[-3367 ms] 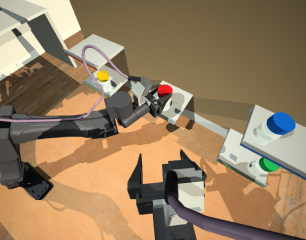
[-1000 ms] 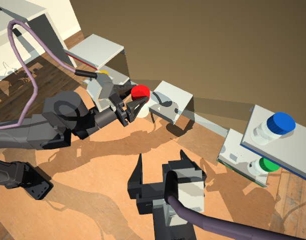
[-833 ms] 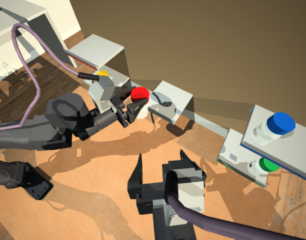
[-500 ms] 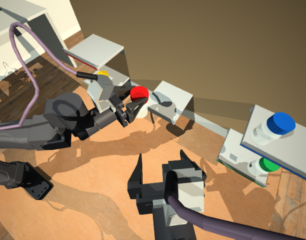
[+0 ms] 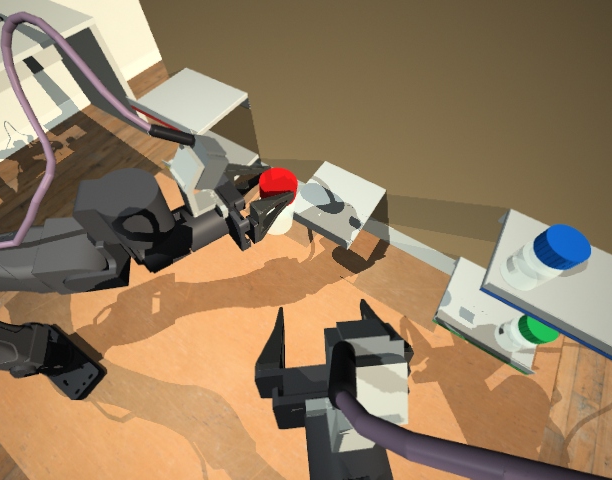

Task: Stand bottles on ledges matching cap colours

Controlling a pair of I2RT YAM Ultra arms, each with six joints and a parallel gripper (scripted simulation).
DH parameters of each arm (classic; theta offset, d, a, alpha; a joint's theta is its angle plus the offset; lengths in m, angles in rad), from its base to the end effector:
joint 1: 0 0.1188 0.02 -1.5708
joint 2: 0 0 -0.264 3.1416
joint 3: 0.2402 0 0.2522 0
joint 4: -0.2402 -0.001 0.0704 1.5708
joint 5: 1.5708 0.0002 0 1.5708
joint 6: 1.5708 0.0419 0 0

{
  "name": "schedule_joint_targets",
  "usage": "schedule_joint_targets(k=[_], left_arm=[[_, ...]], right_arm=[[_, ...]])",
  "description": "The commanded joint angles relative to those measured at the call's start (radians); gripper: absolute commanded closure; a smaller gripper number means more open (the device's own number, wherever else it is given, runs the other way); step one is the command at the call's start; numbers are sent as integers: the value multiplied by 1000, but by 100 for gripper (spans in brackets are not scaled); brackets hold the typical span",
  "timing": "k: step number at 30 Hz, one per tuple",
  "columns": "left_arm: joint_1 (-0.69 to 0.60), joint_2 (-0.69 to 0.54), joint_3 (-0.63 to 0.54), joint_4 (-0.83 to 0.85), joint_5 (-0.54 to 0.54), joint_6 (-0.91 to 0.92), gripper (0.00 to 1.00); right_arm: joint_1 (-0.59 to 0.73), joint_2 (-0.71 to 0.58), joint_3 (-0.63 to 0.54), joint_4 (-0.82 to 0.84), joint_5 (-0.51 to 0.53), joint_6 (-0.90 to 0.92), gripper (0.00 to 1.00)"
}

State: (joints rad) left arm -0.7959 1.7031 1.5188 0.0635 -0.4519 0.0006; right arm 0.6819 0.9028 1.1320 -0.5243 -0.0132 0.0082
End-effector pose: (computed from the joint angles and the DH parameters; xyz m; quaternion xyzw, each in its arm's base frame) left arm 0.3034 -0.2822 0.3814 0.1460 0.7300 -0.0957 0.6608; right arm 0.1456 0.1202 0.4073 -0.2692 0.7569 0.2064 0.5586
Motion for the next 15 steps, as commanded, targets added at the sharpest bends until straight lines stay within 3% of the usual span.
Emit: schedule_joint_targets(k=[1,3,5,15], left_arm=[[65,-90,49,-40,114,15,51],[141,-147,12,-58,199,21,51],[141,-147,12,-58,199,21,51],[588,-300,-84,-128,622,36,51]], right_arm=[[4,-19,32,1,9,2,13],[4,-19,32,1,9,2,13],[4,-19,32,1,9,2,13],[4,-19,32,1,9,2,13]])
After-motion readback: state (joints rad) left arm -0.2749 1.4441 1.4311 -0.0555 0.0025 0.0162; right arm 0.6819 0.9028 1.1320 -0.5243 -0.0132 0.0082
